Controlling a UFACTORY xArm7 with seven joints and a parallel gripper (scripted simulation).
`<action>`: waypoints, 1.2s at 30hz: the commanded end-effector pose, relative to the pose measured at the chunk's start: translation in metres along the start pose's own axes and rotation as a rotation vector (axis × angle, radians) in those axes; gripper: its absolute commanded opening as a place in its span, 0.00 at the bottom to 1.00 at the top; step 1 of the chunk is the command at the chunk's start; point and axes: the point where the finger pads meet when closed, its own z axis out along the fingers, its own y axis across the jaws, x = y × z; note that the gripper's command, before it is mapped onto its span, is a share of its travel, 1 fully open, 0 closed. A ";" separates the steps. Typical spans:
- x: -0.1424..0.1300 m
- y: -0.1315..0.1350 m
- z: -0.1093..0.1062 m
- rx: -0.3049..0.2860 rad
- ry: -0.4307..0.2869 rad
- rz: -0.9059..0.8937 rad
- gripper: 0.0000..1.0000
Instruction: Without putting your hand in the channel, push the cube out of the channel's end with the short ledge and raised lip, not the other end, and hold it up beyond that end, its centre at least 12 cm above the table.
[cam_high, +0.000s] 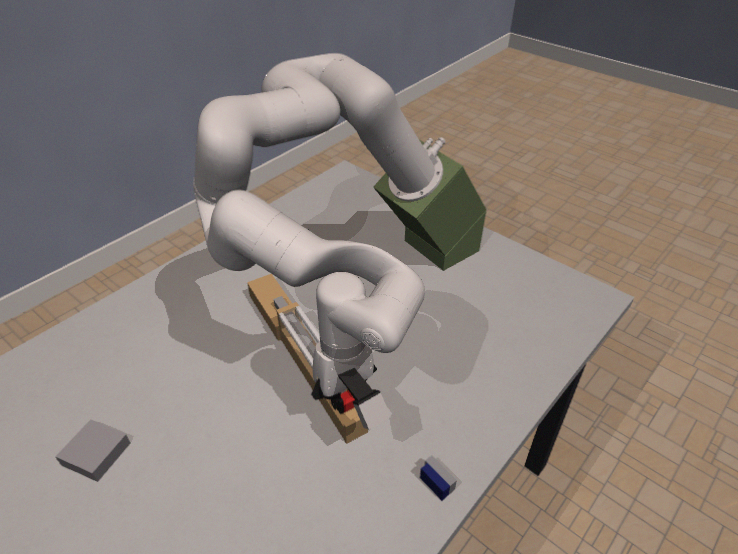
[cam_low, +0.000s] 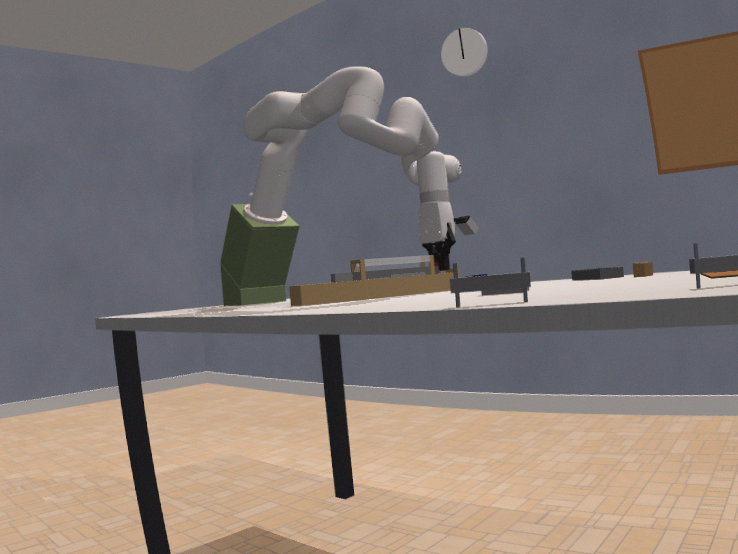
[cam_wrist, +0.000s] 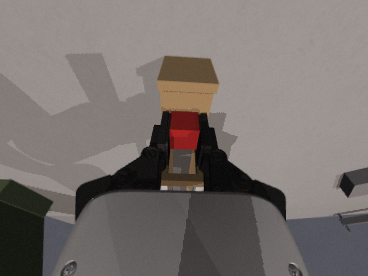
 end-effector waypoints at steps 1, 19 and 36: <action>0.002 0.001 -0.012 -0.003 0.004 -0.001 0.00; 0.002 0.001 -0.076 -0.003 0.004 -0.001 0.00; 0.002 0.001 -0.076 -0.003 0.004 -0.001 0.00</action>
